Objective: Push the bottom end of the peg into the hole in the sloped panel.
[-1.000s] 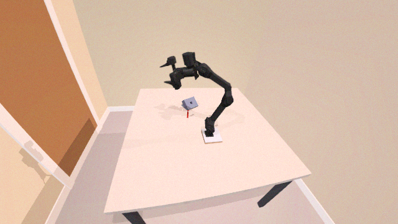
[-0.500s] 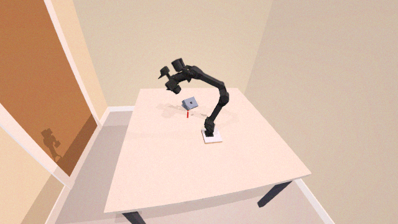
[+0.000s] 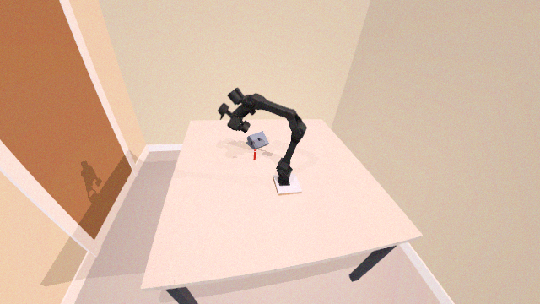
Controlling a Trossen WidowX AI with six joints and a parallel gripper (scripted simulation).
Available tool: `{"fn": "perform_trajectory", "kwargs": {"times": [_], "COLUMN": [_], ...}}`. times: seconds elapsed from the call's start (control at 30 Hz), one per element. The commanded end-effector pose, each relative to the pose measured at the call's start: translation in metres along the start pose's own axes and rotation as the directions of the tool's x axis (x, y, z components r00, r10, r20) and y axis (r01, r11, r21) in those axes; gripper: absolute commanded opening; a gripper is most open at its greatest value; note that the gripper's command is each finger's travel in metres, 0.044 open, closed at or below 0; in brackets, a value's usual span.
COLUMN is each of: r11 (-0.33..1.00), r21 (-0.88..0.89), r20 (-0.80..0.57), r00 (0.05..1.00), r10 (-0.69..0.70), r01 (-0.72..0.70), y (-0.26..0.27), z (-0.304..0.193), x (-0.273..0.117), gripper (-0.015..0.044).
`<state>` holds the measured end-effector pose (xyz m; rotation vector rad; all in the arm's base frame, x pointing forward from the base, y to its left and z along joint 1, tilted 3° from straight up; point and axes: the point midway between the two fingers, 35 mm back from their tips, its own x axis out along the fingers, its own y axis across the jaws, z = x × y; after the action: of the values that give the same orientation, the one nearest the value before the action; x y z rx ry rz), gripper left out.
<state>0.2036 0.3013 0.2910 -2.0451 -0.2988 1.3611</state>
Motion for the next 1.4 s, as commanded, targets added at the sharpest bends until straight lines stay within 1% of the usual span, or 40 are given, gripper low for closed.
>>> {"fn": "perform_trajectory", "kwargs": {"times": [0.0, 0.4, 0.8, 1.2, 1.37], "r11": [0.997, 0.95, 0.87, 0.782, 0.773], "r21": [-0.027, -0.083, -0.13, -0.175, -0.18], "r20": [0.006, 0.038, 0.118, 0.245, 0.262], "r00": [0.997, 0.952, 0.863, 0.743, 0.728], "r10": [0.079, 0.304, 0.49, 0.623, 0.634], "r01": [-0.078, -0.3, -0.476, -0.598, -0.608], "y": [0.019, 0.084, 0.152, 0.219, 0.227], "z": [-0.008, -0.034, -0.054, -0.061, -0.061], "x": [0.016, 0.052, 0.073, 0.079, 0.079], "gripper": [0.044, 0.044, 0.044, 0.044, 0.044]}}
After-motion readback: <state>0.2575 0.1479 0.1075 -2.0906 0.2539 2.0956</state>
